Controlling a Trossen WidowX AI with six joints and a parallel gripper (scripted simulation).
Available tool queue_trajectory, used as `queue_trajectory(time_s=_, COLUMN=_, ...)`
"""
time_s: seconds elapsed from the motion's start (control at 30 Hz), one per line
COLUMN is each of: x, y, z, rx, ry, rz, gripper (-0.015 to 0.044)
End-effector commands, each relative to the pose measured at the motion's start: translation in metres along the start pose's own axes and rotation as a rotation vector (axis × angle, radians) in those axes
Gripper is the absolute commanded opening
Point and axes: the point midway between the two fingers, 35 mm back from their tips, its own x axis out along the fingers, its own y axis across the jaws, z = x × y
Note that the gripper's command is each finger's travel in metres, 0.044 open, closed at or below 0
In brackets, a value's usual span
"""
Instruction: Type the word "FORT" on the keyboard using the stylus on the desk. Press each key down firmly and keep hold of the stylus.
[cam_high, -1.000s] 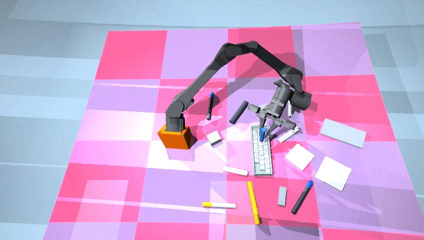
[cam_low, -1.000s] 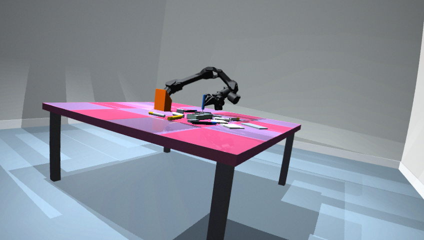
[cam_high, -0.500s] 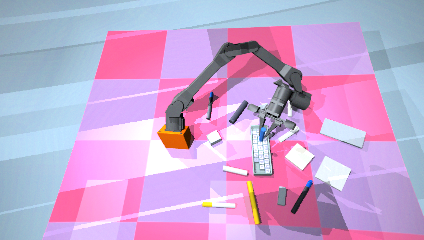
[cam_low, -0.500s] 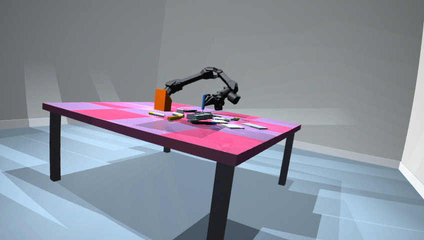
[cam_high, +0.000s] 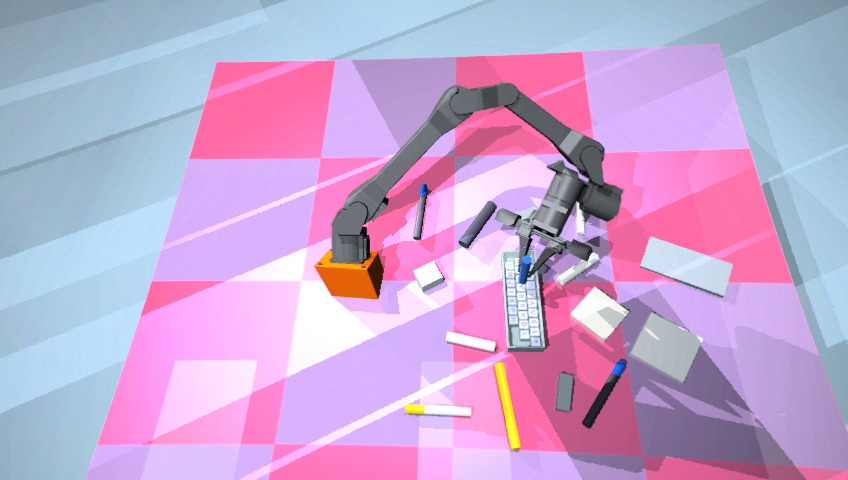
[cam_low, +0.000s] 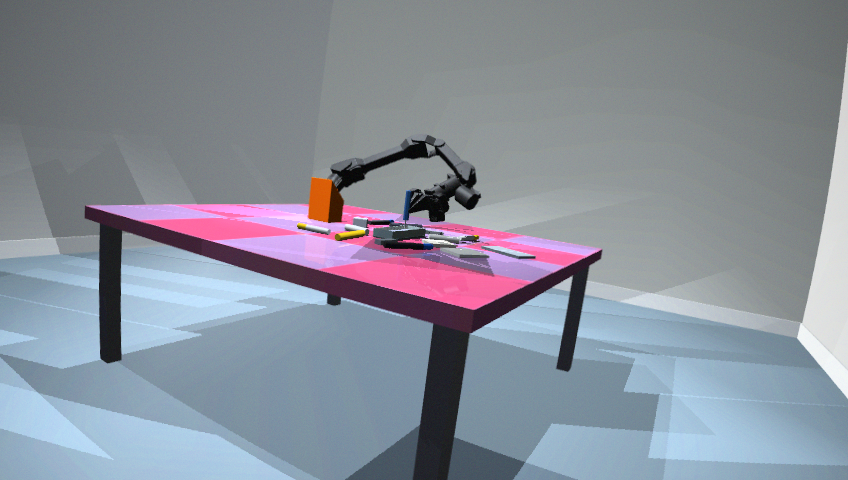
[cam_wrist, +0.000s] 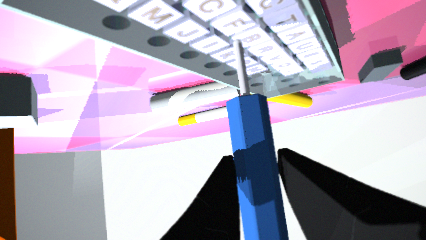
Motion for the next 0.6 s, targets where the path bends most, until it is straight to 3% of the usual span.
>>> queue_trajectory(time_s=0.0, x=0.0022, y=0.0003, z=0.0025, rx=0.002, ry=-0.001, rz=0.004, gripper=0.0081)
queue_trajectory(time_s=0.57, x=0.0038, y=0.0003, z=0.0053, rx=0.002, ry=-0.001, rz=0.004, gripper=0.0081)
